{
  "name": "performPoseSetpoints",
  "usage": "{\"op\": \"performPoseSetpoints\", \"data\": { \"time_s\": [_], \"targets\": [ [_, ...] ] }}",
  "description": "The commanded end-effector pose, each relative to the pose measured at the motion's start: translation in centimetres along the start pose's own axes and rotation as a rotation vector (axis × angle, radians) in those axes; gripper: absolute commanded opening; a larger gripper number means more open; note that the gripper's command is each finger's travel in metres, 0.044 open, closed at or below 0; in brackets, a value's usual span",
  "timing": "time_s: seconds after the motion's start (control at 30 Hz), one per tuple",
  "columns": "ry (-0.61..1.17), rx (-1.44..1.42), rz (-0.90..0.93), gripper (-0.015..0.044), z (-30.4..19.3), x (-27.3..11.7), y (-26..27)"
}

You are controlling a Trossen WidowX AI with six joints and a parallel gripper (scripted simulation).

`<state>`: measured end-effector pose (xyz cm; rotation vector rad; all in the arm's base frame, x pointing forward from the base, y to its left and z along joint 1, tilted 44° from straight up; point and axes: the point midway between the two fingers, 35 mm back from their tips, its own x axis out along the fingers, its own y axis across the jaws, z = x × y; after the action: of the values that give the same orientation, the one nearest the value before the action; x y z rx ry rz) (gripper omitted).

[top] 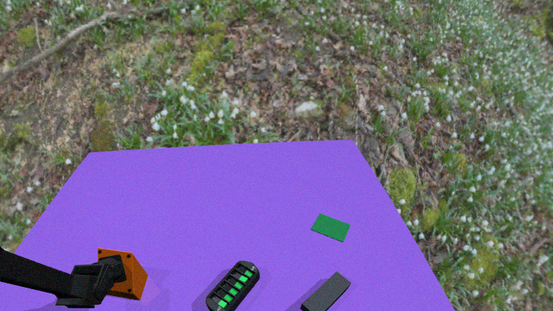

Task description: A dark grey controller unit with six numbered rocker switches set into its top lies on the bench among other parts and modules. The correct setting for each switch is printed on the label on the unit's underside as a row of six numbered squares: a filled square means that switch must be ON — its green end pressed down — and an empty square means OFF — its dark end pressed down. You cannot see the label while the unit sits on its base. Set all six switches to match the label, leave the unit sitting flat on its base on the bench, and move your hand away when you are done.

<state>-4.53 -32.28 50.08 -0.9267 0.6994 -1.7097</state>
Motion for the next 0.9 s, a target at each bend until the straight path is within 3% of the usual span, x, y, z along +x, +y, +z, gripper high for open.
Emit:
{"op": "performPoseSetpoints", "data": {
  "time_s": [0.0,0.2,0.47,0.87],
  "targets": [
    [0.0,0.0,0.0,0.0374,0.0,0.0,0.0],
    [-0.007,0.077,0.059,0.0216,0.6,0.8,1.9],
    [0.027,0.468,0.404,0.0006,5.5,2.6,13.4],
    [0.365,0.917,0.825,0.0,12.8,-2.4,29.9]
  ]
}}
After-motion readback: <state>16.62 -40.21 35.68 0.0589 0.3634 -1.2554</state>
